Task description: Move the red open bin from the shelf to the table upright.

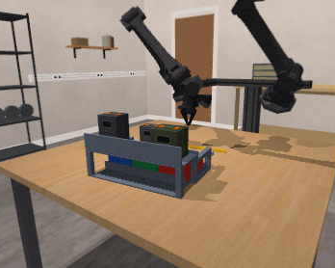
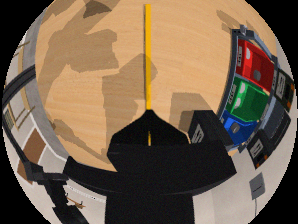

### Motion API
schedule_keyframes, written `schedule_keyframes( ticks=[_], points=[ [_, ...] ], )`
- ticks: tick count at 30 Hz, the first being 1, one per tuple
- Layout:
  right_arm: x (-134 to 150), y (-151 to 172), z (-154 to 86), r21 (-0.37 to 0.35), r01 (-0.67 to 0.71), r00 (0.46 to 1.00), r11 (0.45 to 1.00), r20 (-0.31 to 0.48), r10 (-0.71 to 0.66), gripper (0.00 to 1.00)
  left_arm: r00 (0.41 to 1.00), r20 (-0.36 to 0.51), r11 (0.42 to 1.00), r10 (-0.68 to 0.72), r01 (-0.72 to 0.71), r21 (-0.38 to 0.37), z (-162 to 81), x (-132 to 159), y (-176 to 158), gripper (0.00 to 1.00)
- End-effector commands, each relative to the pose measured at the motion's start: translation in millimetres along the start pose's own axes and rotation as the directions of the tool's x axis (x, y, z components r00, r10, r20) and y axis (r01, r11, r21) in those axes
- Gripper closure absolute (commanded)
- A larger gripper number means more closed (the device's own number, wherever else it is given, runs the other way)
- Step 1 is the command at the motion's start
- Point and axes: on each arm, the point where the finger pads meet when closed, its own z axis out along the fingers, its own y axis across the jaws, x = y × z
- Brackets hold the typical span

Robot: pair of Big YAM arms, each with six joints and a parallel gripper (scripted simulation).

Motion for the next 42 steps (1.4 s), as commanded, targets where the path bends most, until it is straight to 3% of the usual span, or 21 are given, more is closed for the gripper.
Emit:
schedule_keyframes(
  ticks=[1, 31, 42],
  points=[
    [-8, -16, -16, 0.031, -0.016, 1.0, 0.999, 0.021, 0.015, 1.0, 0.999, 0.051, 1.0, -0.005, 0.005, -0.008, -4, -40, 5, 0.0],
    [-9, -18, -64, 0.035, -0.021, 0.999, 0.999, 0.027, 0.02, 1.0, 0.999, 0.051, 1.0, -0.005, 0.005, -0.008, -4, -40, 5, 0.0],
    [-7, -17, -66, 0.028, -0.024, 0.999, 0.999, 0.022, 0.023, 1.0, 0.999, 0.051, 1.0, -0.005, 0.005, -0.008, -4, -40, 5, 0.0]
  ],
)
